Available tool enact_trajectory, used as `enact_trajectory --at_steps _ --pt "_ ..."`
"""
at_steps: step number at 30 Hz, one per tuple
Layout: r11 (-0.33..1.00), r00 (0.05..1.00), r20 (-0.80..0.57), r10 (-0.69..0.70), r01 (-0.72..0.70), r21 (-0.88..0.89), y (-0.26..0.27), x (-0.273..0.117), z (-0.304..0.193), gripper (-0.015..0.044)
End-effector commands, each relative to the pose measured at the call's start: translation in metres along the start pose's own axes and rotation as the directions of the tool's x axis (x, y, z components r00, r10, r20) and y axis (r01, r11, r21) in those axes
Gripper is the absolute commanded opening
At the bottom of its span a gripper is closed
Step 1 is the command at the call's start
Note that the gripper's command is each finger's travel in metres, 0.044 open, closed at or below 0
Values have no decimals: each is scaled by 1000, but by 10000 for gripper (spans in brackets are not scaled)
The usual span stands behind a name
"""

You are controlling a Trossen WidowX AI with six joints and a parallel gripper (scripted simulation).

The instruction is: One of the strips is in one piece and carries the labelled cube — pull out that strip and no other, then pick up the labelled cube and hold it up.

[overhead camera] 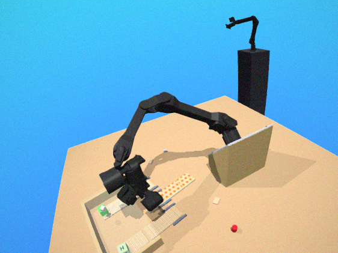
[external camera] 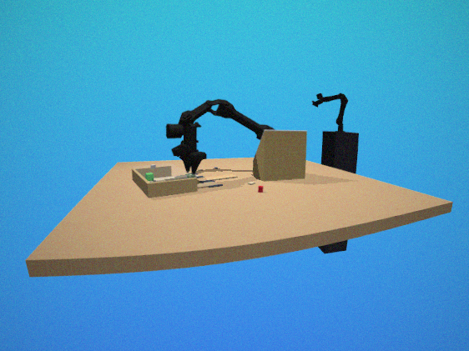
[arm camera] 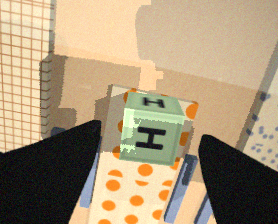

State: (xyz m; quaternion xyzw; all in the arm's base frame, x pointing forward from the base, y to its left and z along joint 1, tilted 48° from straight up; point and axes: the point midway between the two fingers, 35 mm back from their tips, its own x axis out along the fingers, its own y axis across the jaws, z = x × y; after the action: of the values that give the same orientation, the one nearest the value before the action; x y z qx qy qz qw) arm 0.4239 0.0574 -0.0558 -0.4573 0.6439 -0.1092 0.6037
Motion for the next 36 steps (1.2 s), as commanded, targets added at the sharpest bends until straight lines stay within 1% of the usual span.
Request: enact_trajectory --at_steps 1,11,17,21,28,32,36 --pt "1000 1000 -8 -5 4 -5 0 10 -2 250" --pt "1000 1000 -9 -6 6 -5 0 26 -3 250" --pt "1000 1000 -9 -6 6 -5 0 27 -3 250" --pt "1000 1000 -5 -1 1 -1 0 25 -2 145" --pt "1000 1000 -5 -1 1 -1 0 25 -2 98" --pt "1000 1000 -5 -1 1 -1 1 23 -4 0" --pt "1000 1000 -6 -1 1 -3 6 11 -17 0"
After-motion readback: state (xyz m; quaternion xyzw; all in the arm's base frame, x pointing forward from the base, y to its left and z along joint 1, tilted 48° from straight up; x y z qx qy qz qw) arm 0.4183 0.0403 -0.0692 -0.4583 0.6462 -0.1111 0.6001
